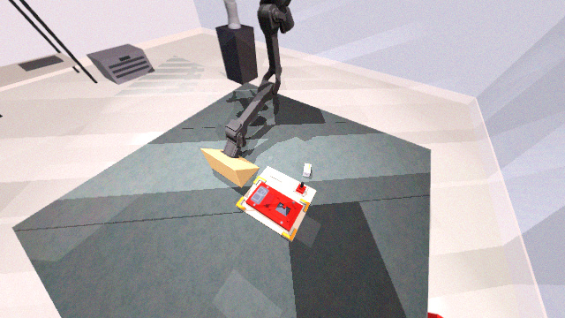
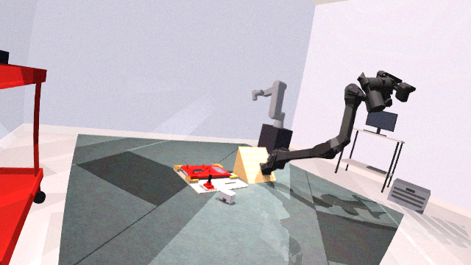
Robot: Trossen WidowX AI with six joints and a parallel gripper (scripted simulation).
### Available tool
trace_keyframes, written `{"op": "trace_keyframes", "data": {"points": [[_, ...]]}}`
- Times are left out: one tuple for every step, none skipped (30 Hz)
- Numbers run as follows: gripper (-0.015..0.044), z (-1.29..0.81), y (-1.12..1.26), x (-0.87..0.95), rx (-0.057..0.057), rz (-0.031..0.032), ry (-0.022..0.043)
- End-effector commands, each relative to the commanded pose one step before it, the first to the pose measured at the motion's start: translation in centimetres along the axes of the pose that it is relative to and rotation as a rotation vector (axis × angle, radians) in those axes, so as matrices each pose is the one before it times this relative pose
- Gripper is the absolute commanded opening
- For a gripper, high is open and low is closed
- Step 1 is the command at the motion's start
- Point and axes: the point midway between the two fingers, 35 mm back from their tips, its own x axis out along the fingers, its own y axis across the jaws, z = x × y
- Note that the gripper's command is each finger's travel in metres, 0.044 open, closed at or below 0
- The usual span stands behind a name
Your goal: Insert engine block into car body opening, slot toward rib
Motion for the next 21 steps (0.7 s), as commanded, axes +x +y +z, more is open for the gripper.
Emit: {"op": "trace_keyframes", "data": {"points": [[0.0426,0.0,0.0,0.0,0.0,0.0,0.0],[0.044,-0.025,-0.039,-0.019,0.0002,-0.00154,0.00094],[0.044,-0.075,-0.115,-0.058,0.0006,-0.00461,0.00284],[0.044,-0.126,-0.191,-0.098,0.001,-0.00767,0.00476],[0.044,-0.153,-0.228,-0.119,0.0013,-0.00918,0.00577],[0.044,-0.155,-0.227,-0.12,0.0013,-0.00914,0.00583],[0.044,-0.157,-0.225,-0.121,0.0013,-0.0091,0.00589],[0.044,-0.162,-0.226,-0.121,0.0013,-0.00907,0.00608],[0.044,-0.216,-0.261,-0.118,0.0008,-0.00921,0.00838],[0.044,-0.219,-0.259,-0.119,0.0009,-0.00917,0.00843],[0.044,-0.221,-0.258,-0.12,0.0009,-0.00914,0.00849],[0.044,-0.258,-0.257,-0.084,-0.0033,-0.00768,0.01007],[0.044,-0.325,-0.319,-0.106,-0.004,-0.00955,0.01267],[0.044,-0.369,-0.356,-0.12,-0.0044,-0.01067,0.01433],[0.044,-0.32,-0.302,-0.102,-0.0036,-0.00908,0.01234],[0.044,-0.256,-0.238,-0.081,-0.0028,-0.00716,0.00984],[0.044,-0.19,-0.175,-0.059,-0.002,-0.00527,0.0073],[0.044,-0.148,-0.133,-0.041,-0.0009,-0.00377,0.00575],[0.044,-0.205,-0.181,-0.054,-0.0007,-0.00497,0.00797],[0.044,-0.271,-0.239,-0.072,-0.0009,-0.00657,0.01055],[0.044,-0.339,-0.296,-0.09,-0.0011,-0.00819,0.01316]]}}
